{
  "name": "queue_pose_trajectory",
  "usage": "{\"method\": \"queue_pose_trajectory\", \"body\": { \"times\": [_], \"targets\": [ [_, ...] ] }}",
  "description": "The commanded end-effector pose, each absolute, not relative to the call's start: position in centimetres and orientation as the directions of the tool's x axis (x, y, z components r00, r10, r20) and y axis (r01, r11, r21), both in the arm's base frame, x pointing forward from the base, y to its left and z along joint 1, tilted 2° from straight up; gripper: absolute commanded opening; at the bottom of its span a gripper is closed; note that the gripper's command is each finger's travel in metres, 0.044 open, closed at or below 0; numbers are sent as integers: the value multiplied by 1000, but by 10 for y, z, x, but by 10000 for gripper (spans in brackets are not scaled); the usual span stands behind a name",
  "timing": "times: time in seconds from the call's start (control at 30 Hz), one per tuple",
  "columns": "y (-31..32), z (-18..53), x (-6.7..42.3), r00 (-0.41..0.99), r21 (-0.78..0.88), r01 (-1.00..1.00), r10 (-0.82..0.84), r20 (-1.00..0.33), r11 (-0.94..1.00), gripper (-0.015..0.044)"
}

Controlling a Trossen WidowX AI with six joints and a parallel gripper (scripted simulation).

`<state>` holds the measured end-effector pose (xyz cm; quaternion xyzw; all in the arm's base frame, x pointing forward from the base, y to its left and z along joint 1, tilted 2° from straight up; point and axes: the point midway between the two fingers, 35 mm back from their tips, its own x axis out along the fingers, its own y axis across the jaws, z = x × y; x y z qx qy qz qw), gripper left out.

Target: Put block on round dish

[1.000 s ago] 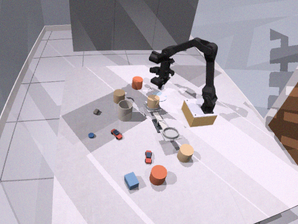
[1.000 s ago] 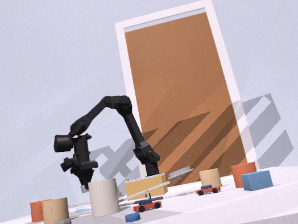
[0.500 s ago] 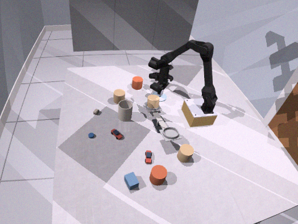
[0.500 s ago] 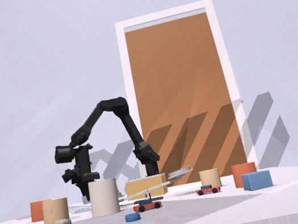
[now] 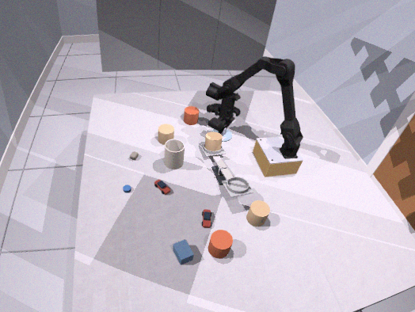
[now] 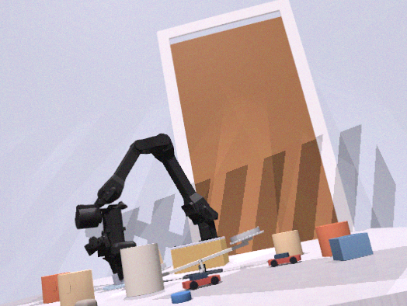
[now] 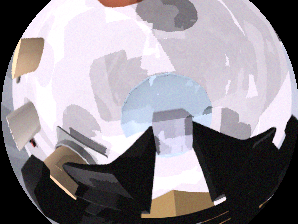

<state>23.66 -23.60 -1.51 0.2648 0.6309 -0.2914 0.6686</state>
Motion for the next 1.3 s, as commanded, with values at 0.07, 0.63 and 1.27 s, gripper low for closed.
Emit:
{"method": "queue_pose_trajectory", "body": {
  "times": [0.07,0.63,1.27],
  "targets": [
    [-236,-15,237,35,-14,724,-56,-998,690,105],
    [-232,42,234,32,-10,720,-48,-998,694,440],
    [-229,88,231,38,-13,723,-59,-998,691,440]
  ]
}}
